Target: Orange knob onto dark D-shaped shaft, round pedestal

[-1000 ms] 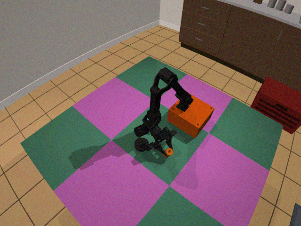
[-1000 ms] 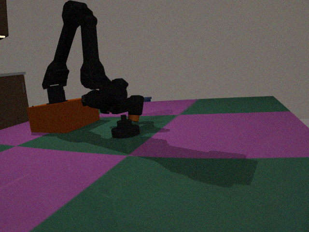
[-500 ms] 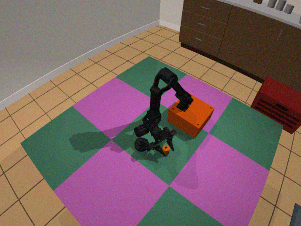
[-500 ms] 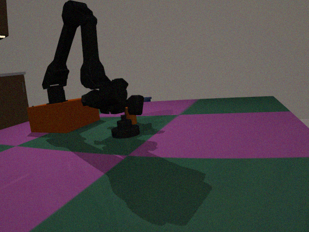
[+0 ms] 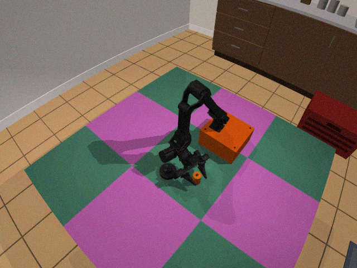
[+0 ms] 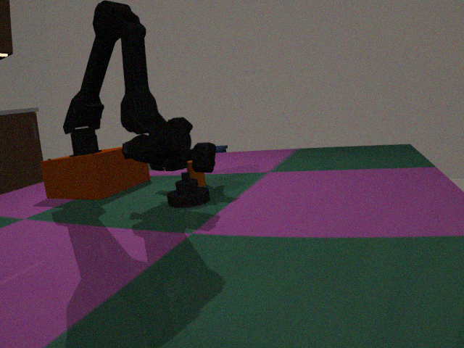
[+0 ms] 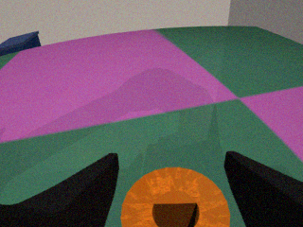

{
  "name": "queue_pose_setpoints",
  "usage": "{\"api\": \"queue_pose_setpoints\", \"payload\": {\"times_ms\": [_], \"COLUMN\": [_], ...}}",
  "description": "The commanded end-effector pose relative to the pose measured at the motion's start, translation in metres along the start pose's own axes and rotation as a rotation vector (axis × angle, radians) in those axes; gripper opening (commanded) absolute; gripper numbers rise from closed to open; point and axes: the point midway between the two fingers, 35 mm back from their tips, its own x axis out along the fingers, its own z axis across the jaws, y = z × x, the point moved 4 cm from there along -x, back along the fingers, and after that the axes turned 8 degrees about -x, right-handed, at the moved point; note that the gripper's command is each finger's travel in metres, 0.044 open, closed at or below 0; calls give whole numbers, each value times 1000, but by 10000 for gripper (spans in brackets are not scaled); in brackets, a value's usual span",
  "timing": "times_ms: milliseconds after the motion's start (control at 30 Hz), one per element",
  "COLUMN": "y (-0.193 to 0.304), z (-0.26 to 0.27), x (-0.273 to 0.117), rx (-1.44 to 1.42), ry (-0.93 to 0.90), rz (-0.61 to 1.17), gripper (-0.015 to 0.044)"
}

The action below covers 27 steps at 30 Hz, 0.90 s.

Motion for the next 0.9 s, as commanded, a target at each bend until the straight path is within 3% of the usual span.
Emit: {"api": "queue_pose_setpoints", "payload": {"times_ms": [0,100,300,567,700,867], "y": [0,0,-1,-68,-74,-81], "z": [0,0,0,-11,-12,-18], "x": [0,0,0,-26,-27,-5], "rx": [3,3,3,-1,3,82], "ry": [0,0,0,0,-6,-143], "rz": [-2,-2,-2,0,16,443], "gripper": [365,440,440,440,440,440]}}
